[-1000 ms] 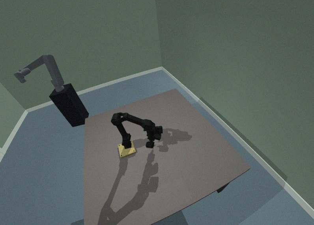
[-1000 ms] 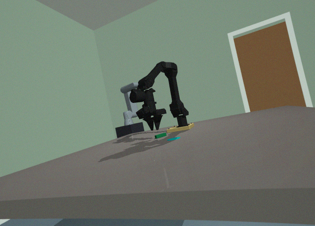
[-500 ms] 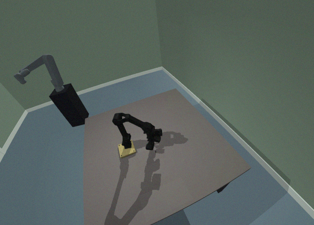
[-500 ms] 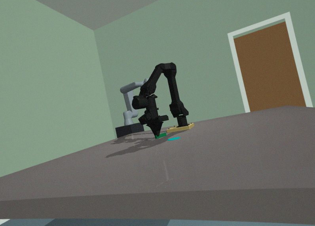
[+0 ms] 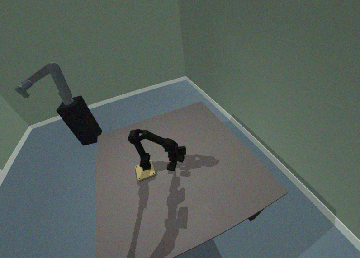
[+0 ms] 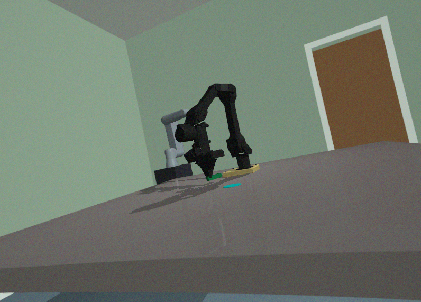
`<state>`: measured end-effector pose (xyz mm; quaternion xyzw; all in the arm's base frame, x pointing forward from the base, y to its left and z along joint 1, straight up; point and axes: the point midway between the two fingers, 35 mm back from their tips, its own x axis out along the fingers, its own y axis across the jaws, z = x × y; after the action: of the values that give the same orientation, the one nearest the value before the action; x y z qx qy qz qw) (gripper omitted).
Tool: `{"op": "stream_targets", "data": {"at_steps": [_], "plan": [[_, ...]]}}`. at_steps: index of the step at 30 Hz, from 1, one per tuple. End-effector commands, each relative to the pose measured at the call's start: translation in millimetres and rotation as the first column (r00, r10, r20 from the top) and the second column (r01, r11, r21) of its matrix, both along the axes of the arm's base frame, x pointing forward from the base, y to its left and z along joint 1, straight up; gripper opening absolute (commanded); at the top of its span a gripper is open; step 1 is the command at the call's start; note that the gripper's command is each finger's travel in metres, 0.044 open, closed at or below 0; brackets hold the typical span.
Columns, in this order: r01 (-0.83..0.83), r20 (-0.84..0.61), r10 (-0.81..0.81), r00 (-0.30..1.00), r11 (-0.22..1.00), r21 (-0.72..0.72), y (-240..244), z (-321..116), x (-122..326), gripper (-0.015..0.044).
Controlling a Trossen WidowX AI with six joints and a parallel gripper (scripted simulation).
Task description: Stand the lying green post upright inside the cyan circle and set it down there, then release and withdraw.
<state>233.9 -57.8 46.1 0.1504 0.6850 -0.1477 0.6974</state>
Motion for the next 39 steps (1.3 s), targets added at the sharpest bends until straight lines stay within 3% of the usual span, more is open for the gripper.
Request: {"op": "stream_targets", "data": {"at_steps": [1,31,39], "plan": [[-0.006,0.011,0.006,1.0,1.0,-0.002,-0.9,15.5,3.9,0.0023],[-0.008,0.011,0.008,1.0,1.0,-0.002,0.8,99.3,-4.4,0.0023],[-0.135,0.016,0.135,0.991,0.991,-0.015,9.8,103.1,7.8,0.0023]]}}
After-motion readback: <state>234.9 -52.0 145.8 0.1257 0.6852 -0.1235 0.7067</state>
